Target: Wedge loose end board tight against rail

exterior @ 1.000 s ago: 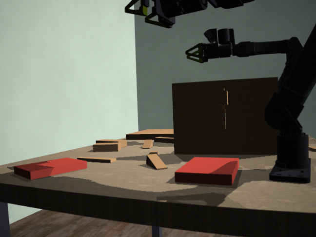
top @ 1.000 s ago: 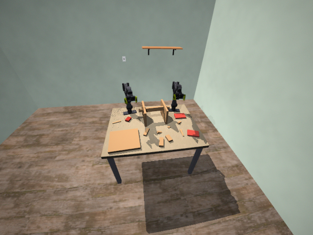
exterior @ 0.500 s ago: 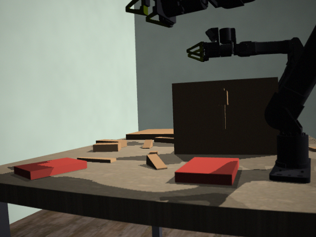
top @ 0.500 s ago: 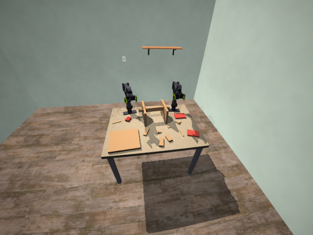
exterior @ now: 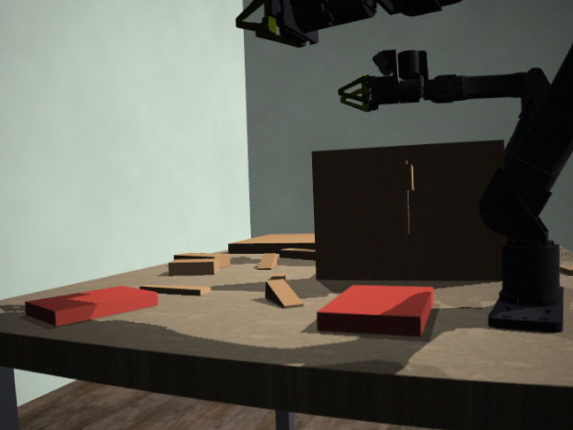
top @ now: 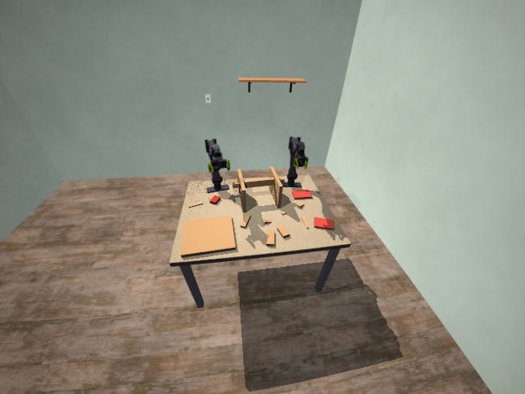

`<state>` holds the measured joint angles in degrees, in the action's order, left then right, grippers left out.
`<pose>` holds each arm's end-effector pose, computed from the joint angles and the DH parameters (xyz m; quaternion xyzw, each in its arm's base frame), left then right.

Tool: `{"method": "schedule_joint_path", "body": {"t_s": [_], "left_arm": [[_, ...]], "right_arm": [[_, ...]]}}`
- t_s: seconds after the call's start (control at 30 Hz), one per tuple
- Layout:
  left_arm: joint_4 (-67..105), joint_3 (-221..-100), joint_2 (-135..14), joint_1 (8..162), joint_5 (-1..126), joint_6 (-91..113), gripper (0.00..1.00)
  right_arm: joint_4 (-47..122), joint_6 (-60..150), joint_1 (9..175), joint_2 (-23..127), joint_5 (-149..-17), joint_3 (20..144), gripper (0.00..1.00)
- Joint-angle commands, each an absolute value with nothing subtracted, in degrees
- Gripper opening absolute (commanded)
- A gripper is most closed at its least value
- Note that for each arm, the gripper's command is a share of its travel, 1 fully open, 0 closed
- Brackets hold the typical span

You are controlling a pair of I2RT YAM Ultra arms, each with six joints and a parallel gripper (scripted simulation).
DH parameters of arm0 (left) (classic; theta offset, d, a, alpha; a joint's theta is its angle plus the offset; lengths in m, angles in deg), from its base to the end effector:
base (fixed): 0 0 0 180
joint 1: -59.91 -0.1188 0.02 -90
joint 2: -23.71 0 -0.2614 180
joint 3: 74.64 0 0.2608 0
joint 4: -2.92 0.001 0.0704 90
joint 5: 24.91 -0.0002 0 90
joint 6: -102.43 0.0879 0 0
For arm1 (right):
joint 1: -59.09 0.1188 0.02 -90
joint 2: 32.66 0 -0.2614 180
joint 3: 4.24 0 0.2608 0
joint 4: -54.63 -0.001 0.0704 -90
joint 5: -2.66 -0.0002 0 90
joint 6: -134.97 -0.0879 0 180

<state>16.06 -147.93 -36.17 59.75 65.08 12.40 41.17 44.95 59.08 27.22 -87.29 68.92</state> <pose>0.3008 0.0018 0.4059 -0.0011 0.7054 0.0007 0.7088 0.3010 0.0010 0.4041 -0.0001 0.7082 0.0004 0.7060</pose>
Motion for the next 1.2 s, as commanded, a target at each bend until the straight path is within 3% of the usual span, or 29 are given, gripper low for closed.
{"method": "schedule_joint_path", "body": {"t_s": [0.0,0.13,0.17,0.7,1.17], "left_arm": [[15.3,-149.1,-36.9,60.8,65.0,12.2,0.52],[15.7,-149.2,-35.9,59.9,65.2,12.3,0.52],[15.8,-149.2,-35.9,59.8,65.2,12.3,0.52],[16.1,-149.2,-36.3,59.7,65.2,12.5,0.52],[33.5,-153.4,-38.4,70.0,68.6,-2.3,0.52]], "right_arm": [[42.5,45.3,59.4,28.1,-87.5,71.7,1.0],[42.2,45.3,59.5,26.2,-87.6,71.7,1.0],[41.9,45.3,59.5,26.3,-87.5,71.7,0.53],[42.4,45.2,59.8,25.9,-87.5,71.7,0.53],[24.9,29.9,71.2,29.5,-96.1,73.5,0.53]]}}
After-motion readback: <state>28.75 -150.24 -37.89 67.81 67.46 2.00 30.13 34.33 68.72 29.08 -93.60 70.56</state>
